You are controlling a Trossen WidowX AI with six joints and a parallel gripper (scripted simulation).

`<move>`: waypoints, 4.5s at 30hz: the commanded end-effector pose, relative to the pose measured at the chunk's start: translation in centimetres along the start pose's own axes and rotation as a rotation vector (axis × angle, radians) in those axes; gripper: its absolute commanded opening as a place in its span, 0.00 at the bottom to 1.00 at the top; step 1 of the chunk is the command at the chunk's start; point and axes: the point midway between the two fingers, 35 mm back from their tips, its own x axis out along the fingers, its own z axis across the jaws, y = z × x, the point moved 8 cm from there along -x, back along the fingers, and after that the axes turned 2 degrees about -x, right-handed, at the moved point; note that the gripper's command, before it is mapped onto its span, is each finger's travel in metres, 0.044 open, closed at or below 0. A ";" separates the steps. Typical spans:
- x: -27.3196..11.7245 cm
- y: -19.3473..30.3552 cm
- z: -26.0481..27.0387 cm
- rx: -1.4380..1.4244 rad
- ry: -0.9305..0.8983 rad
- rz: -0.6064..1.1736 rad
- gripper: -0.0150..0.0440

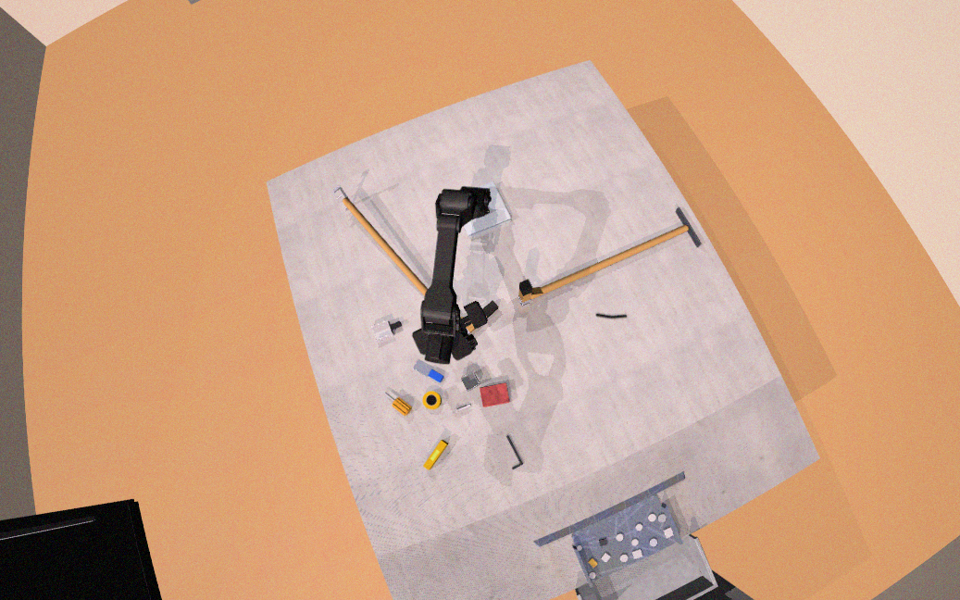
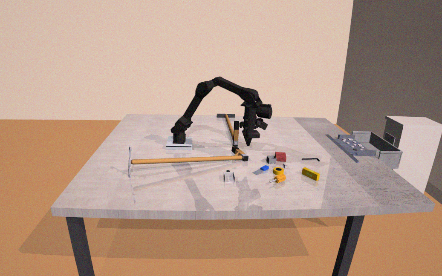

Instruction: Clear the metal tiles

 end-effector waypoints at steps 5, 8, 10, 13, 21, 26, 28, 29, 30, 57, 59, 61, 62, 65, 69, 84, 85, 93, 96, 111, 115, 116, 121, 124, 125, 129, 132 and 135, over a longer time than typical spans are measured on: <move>0.3 -0.1 -1.3 -0.003 -0.007 0.004 0.25; 0.3 -0.1 -1.8 -0.003 -0.006 0.004 0.25; 0.3 -0.1 -2.1 -0.003 -0.006 0.004 0.25; 0.3 0.0 -2.6 -0.003 -0.006 0.004 0.25; 0.4 0.1 -3.9 -0.003 -0.005 0.004 0.25; 0.5 0.2 -4.7 -0.003 -0.004 0.004 0.25; 0.5 0.3 -5.1 -0.003 -0.004 0.004 0.25; 0.5 0.3 -5.2 -0.004 -0.004 0.004 0.25; 0.5 0.3 -5.4 -0.004 -0.004 0.004 0.25; -1.3 1.1 -7.9 -0.001 0.006 0.002 0.25; -1.8 1.1 -7.9 -0.001 0.006 0.002 0.25; -2.3 1.2 -7.8 -0.001 0.006 0.002 0.25; -2.5 1.2 -7.8 -0.001 0.006 0.002 0.25; -2.5 1.0 -7.5 -0.006 0.005 0.002 0.25; -2.7 -0.2 -6.0 -0.036 0.000 0.000 0.25; -3.2 -4.1 0.7 -0.152 -0.020 -0.007 0.25; -3.2 -4.3 1.1 -0.165 -0.021 -0.007 0.25; -3.6 -6.0 5.1 -0.270 -0.024 -0.007 0.25; -3.8 -6.5 6.6 -0.309 -0.026 -0.007 0.25; -4.6 -8.2 14.4 -0.504 -0.032 -0.009 0.25; -4.8 -8.4 16.4 -0.556 -0.033 -0.009 0.25; -4.8 -8.4 17.0 -0.569 -0.033 -0.009 0.25; -5.1 -8.5 19.5 -0.634 -0.035 -0.010 0.25; -5.3 -8.4 21.1 -0.674 -0.036 -0.010 0.25; -5.3 -8.4 21.6 -0.687 -0.036 -0.010 0.25; -5.6 -8.2 23.6 -0.739 -0.037 -0.011 0.25; -5.7 -8.0 25.1 -0.778 -0.038 -0.012 0.25; -5.9 -7.7 26.6 -0.817 -0.038 -0.012 0.25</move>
